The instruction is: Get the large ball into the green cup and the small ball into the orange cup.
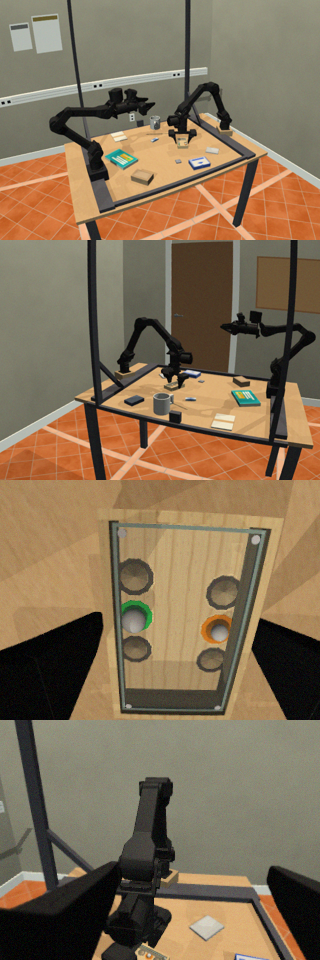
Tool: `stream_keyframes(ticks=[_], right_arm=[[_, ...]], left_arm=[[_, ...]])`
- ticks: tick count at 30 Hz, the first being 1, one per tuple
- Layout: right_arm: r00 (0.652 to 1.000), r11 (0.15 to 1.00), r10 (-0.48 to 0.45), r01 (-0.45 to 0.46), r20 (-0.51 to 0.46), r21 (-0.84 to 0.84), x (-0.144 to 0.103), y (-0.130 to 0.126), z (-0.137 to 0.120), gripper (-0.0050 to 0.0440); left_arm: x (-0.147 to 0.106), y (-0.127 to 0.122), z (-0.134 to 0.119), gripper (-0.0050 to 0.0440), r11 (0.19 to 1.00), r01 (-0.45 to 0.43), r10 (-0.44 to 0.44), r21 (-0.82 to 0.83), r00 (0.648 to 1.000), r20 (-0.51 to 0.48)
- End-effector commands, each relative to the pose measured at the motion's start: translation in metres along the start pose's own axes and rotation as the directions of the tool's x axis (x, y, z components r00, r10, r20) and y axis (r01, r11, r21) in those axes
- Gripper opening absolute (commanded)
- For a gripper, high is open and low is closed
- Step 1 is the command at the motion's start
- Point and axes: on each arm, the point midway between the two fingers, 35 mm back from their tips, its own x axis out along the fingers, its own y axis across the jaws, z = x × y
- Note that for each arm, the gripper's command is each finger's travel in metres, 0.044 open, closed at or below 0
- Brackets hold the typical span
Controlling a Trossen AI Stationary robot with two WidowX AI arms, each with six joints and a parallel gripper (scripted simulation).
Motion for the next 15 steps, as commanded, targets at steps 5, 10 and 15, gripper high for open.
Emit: stream_keyframes(ticks=[5,10,15], right_arm=[[1.0,1.0,0.0,0.0,0.017,0.0,-0.001,0.0,0.007,0.04],[1.0,1.0,0.0,0.0,0.017,0.0,-0.001,0.0,0.007,0.04],[1.0,1.0,0.0,0.0,0.017,0.0,-0.001,0.0,0.007,0.04]], left_arm=[[-0.021,0.008,-0.003,0.0394,0.999,-0.044,0.044,-0.001,0.999,-0.02],[-0.025,0.008,-0.003,0.0394,0.999,-0.044,0.044,-0.001,0.999,-0.02],[-0.014,0.003,0.0,0.0394,1.0,-0.015,0.015,-0.001,1.0,-0.008]])
